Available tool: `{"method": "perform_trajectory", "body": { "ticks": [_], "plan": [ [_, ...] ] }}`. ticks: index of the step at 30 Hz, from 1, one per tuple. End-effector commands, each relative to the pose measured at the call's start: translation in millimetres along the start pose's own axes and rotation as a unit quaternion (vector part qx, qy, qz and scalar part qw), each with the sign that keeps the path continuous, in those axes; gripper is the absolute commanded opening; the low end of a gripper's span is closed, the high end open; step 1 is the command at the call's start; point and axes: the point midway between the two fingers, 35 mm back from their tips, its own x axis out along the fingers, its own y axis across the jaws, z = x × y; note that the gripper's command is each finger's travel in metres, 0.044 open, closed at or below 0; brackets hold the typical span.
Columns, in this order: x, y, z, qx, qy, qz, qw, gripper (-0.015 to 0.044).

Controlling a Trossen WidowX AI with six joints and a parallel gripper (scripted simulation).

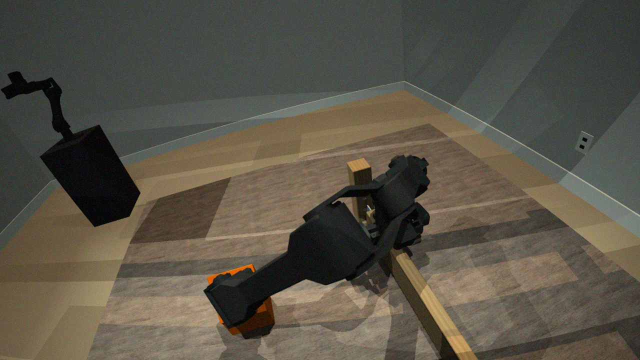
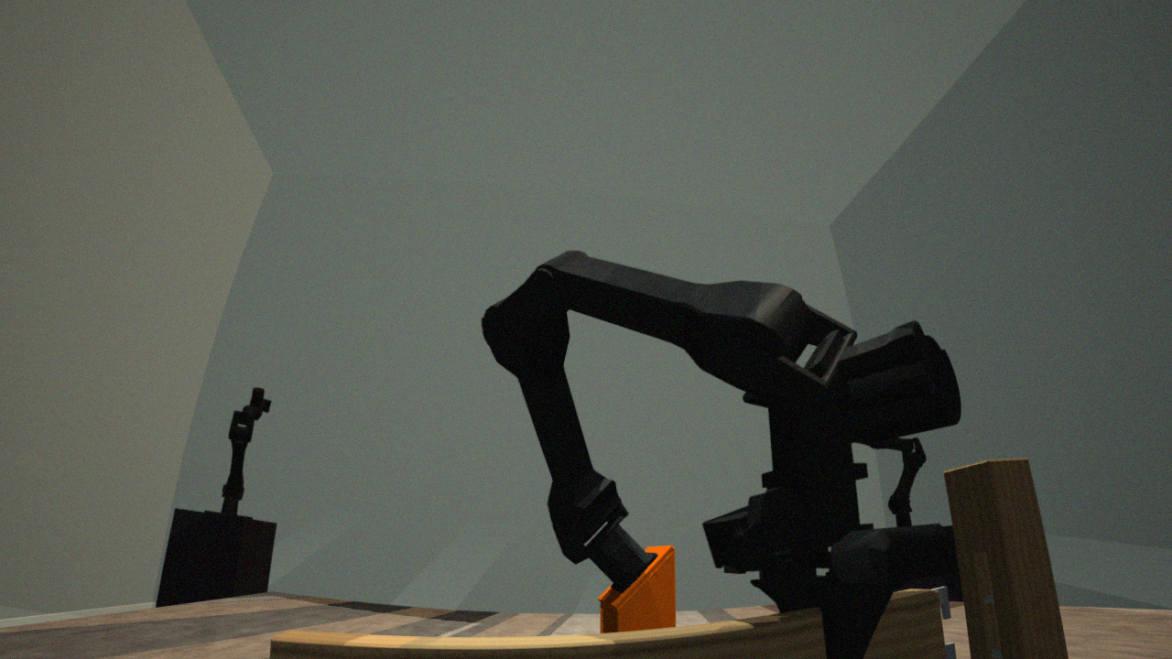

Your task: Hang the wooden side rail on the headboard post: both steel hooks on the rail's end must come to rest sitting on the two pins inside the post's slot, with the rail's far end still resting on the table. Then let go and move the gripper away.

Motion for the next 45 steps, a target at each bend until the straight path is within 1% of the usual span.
{"method": "perform_trajectory", "body": {
  "ticks": [1,45],
  "plan": [
    [-7.9,3.2,-0.5,0.003,0.003,0.009,1.000,0.0000],
    [-15.2,3.1,-0.5,0.003,0.003,0.009,1.000,0.0000]
  ]
}}
